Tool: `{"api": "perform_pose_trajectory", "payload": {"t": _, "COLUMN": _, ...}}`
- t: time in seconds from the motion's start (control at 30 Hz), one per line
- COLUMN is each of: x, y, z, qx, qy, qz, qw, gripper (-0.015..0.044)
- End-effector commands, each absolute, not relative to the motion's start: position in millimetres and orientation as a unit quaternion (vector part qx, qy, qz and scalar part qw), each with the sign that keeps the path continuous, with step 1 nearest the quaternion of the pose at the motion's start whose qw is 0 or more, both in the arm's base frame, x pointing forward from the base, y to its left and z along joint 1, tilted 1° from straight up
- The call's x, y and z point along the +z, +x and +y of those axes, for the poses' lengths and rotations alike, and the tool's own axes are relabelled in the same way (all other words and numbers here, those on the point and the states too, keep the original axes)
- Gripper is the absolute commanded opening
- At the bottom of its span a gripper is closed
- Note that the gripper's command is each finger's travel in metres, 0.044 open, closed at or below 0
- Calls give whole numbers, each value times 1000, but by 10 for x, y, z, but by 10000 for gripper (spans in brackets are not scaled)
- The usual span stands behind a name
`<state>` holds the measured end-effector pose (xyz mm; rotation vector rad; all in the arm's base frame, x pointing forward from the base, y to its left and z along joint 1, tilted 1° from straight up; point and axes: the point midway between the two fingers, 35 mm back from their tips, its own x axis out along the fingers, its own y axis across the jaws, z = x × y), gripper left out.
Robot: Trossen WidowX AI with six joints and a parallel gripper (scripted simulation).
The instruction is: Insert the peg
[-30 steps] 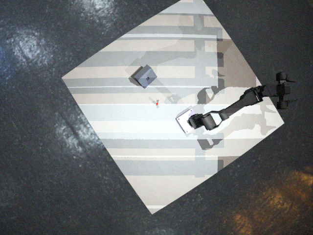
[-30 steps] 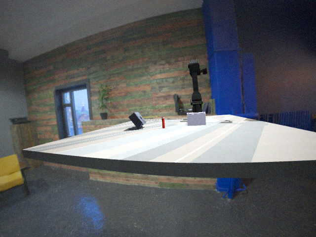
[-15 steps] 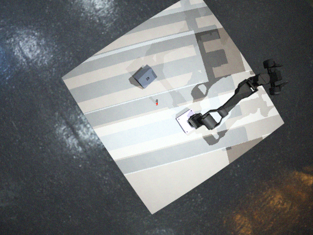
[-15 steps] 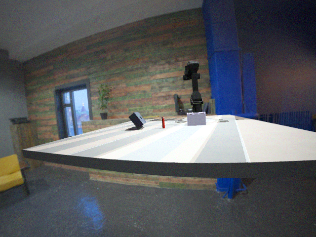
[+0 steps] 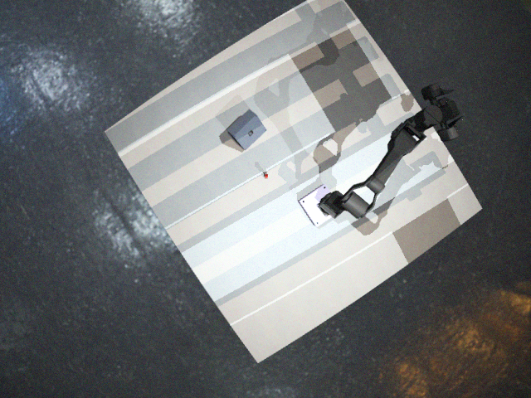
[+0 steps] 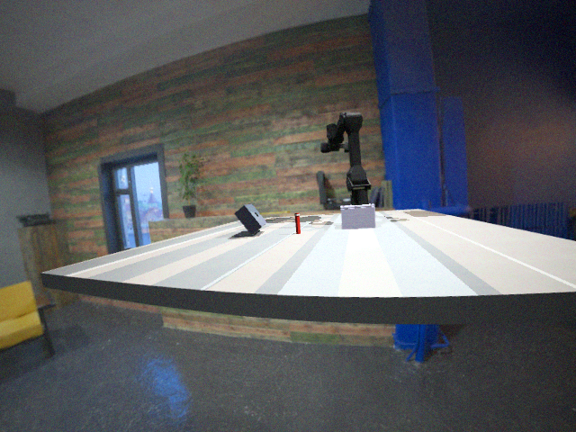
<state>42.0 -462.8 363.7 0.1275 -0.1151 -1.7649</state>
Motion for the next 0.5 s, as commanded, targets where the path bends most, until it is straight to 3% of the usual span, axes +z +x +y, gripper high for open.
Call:
{"api": "perform_pose_trajectory", "payload": {"t": 0.0, "x": 3520, "y": 650, "z": -4605, "qx": -754, "qy": 77, "qz": -42, "qw": 651, "gripper": 440}}
{"api": "perform_pose_trajectory", "payload": {"t": 0.47, "x": 3173, "y": 1475, "z": -4398, "qx": -687, "qy": 139, "qz": -5, "qw": 713, "gripper": 440}}
